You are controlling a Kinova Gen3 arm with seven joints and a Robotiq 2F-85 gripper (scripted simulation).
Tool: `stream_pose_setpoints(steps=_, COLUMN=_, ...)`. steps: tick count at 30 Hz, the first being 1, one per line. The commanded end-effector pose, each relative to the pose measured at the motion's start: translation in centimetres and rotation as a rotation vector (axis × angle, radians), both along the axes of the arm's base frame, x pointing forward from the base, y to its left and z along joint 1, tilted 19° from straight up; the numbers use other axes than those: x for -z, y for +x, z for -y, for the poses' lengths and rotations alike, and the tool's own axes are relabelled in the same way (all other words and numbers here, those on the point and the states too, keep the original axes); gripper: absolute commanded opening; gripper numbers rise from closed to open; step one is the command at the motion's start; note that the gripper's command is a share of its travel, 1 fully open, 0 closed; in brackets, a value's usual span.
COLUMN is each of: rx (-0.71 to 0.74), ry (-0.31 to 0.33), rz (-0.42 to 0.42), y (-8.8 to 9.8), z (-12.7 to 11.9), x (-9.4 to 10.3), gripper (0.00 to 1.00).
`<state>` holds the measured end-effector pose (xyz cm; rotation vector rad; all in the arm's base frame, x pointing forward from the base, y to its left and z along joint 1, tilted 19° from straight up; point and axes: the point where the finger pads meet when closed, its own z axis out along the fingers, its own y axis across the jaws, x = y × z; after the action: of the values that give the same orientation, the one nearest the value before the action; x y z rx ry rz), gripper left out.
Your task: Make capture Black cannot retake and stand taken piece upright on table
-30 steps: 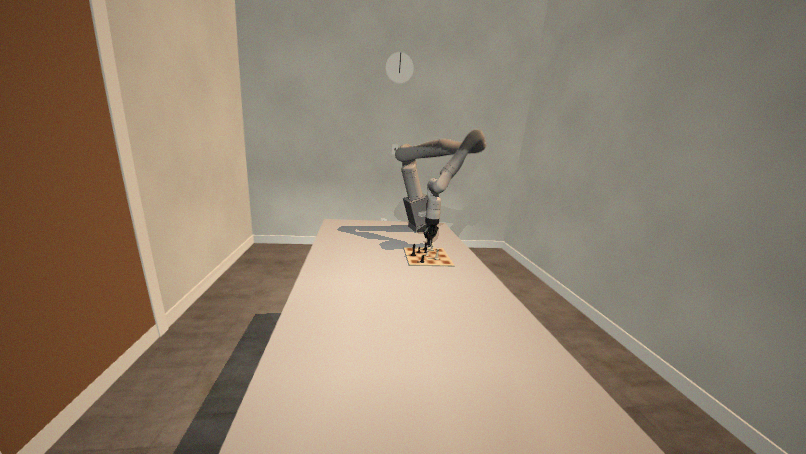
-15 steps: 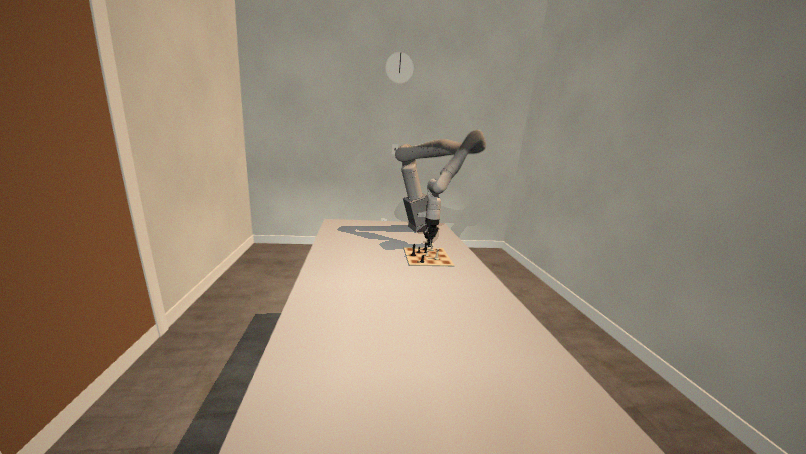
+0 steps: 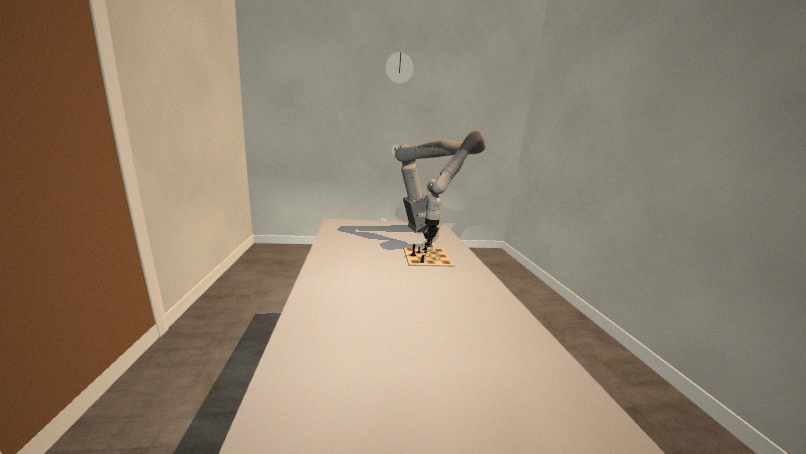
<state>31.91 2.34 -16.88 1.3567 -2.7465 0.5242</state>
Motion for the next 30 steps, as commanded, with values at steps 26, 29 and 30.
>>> stream_pose_setpoints(steps=26, rx=0.000, ry=0.001, rz=0.001, y=0.03, z=-0.04, x=-0.03, gripper=0.00)
stream_pose_setpoints(steps=29, rx=0.000, ry=0.001, rz=0.001, y=0.03, z=-0.04, x=-0.03, gripper=0.00)
stream_pose_setpoints(steps=30, rx=0.000, ry=0.001, rz=0.001, y=0.03, z=-0.04, x=-0.03, gripper=0.07)
